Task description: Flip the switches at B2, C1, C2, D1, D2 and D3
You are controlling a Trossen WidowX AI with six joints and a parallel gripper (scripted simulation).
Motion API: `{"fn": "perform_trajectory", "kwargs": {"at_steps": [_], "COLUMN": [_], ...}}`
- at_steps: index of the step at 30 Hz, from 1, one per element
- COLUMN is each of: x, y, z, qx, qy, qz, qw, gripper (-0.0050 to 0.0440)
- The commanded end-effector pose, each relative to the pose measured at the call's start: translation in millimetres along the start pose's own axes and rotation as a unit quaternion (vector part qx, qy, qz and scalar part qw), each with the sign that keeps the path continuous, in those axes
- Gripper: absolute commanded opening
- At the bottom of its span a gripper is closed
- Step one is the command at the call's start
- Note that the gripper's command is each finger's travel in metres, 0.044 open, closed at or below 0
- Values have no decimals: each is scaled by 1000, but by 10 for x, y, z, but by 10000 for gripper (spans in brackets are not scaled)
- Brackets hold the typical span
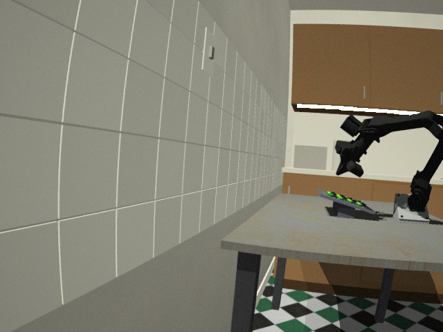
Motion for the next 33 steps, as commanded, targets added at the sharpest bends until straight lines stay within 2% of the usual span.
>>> {"fn": "perform_trajectory", "kwargs": {"at_steps": [1,7,9,11,13,17,19,24,29,33], "x": [116,378,378,473,520,525,568,590,592,616], "y": [-69,-124,-124,-115,-114,-115,-184,-396,-411,-507], "z": [-154,-317,-317,-345,-381,-385,-320,-159,-149,-105], "qx": [-64,-169,-169,-212,-234,-237,-242,-235,-235,-237], "qy": [-29,-109,-109,-148,-170,-172,-179,-177,-177,-179], "qz": [42,75,75,85,85,85,90,75,75,78], "qw": [997,977,977,962,953,952,949,953,953,952], "gripper": [0,-1,-1,-2,-3,-4,-5,-43,-50,-50]}}
Point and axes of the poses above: the point midway between the two fingers, 35 mm back from their tips, its own y axis back along the fingers, its own z axis across the jaws, x = y × z, the point moved 7 cm from there along y, back along the fingers, and after that the axes turned 8 degrees about y, right-handed, at the moved point
